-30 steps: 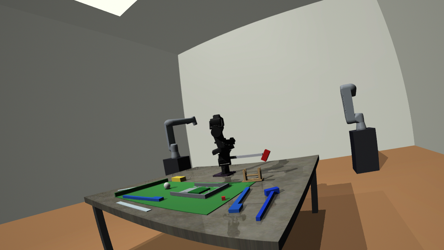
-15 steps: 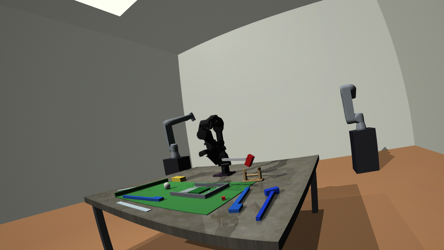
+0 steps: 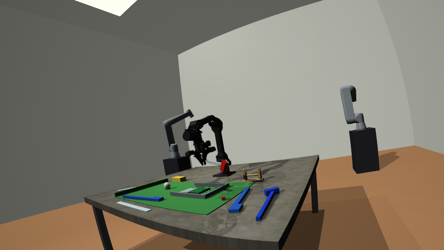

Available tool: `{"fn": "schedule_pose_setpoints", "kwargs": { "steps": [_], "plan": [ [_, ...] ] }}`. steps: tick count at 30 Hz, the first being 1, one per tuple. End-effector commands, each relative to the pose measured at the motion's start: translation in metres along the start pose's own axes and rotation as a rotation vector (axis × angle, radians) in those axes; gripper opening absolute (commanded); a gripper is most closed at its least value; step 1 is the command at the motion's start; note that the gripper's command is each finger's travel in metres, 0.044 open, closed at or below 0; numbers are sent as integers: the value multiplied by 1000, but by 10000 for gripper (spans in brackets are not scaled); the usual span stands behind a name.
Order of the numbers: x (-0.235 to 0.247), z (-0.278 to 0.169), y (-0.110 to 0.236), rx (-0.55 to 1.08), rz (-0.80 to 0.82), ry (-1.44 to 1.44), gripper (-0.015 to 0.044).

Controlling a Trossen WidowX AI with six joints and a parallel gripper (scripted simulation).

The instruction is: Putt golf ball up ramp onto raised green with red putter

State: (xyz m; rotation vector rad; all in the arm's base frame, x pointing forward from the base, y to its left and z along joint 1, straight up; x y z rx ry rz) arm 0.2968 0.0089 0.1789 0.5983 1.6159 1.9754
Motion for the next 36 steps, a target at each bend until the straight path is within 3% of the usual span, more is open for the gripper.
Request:
{"fn": "schedule_pose_setpoints", "kwargs": {
  "steps": [1, 19, 36],
  "plan": [
    [-18, -14, 6, 9, -21, -90, 0],
    [-72, -99, 30, 67, -88, -486, 0],
    [-94, -193, 54, 121, -137, -861, 0]
  ]
}}
Point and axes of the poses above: the point midway between the two fingers, 35 mm back from their tips, its own y axis back along the fingers, its own x axis across the jaws, z = x × y, the point moved 2 cm from there along y, back along the fingers, and after that the axes turned 9 degrees about -y, right-handed, at the moved point
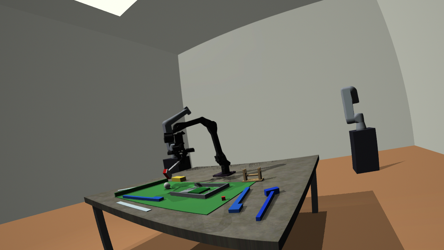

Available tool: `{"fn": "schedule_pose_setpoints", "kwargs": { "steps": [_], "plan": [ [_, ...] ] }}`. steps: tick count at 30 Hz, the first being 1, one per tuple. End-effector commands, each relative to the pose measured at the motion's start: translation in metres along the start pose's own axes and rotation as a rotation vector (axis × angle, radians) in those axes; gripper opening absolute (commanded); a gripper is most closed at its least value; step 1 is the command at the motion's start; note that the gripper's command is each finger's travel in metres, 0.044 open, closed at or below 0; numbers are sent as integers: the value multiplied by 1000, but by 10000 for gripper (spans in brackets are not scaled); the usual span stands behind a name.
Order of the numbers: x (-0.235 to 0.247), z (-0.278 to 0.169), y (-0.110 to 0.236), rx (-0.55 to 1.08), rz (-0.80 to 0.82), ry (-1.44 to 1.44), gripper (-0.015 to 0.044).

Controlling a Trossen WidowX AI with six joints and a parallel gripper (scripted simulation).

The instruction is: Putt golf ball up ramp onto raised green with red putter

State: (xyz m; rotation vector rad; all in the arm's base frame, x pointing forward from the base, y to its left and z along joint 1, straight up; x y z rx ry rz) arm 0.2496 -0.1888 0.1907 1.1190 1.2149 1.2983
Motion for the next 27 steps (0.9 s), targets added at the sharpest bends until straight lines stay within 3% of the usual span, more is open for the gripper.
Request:
{"fn": "schedule_pose_setpoints", "kwargs": {
  "steps": [1, 13, 27],
  "plan": [
    [-20, -13, 4, 10, -16, -91, 0],
    [-66, -63, 10, 51, -41, -340, 0],
    [-67, -65, -18, 51, -42, -343, 0]
  ]
}}
Point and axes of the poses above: the point midway between the two fingers, 35 mm back from their tips, its own y axis back along the fingers, its own x axis across the jaws, z = x × y, the point moved 2 cm from there along y, back along the fingers, and after that the axes turned 9 degrees about -y, right-handed, at the moved point
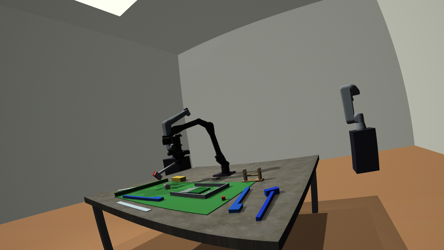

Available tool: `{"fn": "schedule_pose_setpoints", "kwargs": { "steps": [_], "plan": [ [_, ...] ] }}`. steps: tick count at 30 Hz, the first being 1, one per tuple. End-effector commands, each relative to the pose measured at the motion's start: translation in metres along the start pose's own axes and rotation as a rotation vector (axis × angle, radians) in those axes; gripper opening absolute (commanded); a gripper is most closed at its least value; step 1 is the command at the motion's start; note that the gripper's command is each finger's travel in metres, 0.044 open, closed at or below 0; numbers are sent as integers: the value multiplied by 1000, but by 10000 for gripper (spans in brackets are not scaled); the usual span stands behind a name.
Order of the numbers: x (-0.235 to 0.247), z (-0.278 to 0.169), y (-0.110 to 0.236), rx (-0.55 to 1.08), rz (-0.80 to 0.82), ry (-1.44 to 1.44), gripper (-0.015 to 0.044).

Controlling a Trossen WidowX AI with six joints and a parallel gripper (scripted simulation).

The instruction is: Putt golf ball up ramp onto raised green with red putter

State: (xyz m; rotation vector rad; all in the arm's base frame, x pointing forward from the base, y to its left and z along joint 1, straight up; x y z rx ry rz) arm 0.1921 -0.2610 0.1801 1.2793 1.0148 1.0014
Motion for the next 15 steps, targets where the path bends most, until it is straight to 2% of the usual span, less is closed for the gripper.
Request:
{"fn": "schedule_pose_setpoints", "kwargs": {
  "steps": [1, 15],
  "plan": [
    [0, -1, -15, 4, 2, -4, 0],
    [1, -1, -35, 4, 2, -4, 0]
  ]
}}
Point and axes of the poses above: the point midway between the two fingers, 35 mm back from their tips, its own y axis back along the fingers, its own x axis across the jaws, z = x × y, the point moved 2 cm from there along y, back along the fingers, and after that the axes turned 9 degrees about -y, right-handed, at the moved point
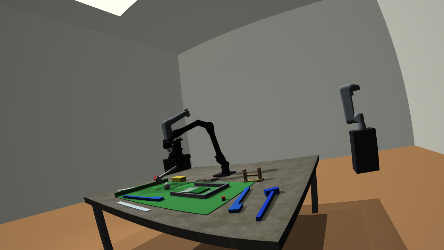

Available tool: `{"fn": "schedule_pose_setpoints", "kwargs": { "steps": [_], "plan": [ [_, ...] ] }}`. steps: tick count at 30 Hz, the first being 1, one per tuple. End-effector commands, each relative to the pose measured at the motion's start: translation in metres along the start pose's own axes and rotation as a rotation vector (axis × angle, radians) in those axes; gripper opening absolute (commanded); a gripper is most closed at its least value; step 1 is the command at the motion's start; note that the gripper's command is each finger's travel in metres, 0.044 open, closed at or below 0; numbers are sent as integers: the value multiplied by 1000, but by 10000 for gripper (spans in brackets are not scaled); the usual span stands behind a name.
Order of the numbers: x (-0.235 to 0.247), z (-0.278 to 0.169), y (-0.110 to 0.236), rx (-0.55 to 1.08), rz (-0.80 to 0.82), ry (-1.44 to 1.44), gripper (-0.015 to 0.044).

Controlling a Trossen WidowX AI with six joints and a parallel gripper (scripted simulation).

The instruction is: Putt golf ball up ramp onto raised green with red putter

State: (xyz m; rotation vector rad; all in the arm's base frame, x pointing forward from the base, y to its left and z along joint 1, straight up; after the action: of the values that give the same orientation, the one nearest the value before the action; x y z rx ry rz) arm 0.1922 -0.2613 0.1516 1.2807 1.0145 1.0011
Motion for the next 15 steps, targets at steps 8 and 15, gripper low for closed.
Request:
{"fn": "schedule_pose_setpoints", "kwargs": {
  "steps": [8, 15],
  "plan": [
    [0, -1, -19, 3, 1, -4, 0],
    [1, -1, -21, 3, 2, 0, 0]
  ]
}}
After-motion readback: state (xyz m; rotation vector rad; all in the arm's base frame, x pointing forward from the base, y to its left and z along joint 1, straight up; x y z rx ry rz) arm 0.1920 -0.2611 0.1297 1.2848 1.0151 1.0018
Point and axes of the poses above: the point midway between the two fingers, 35 mm back from their tips, its own y axis back along the fingers, its own x axis across the jaws, z = x × y, the point moved 2 cm from there along y, back along the fingers, and after that the axes turned 9 degrees about -y, right-handed, at the moved point
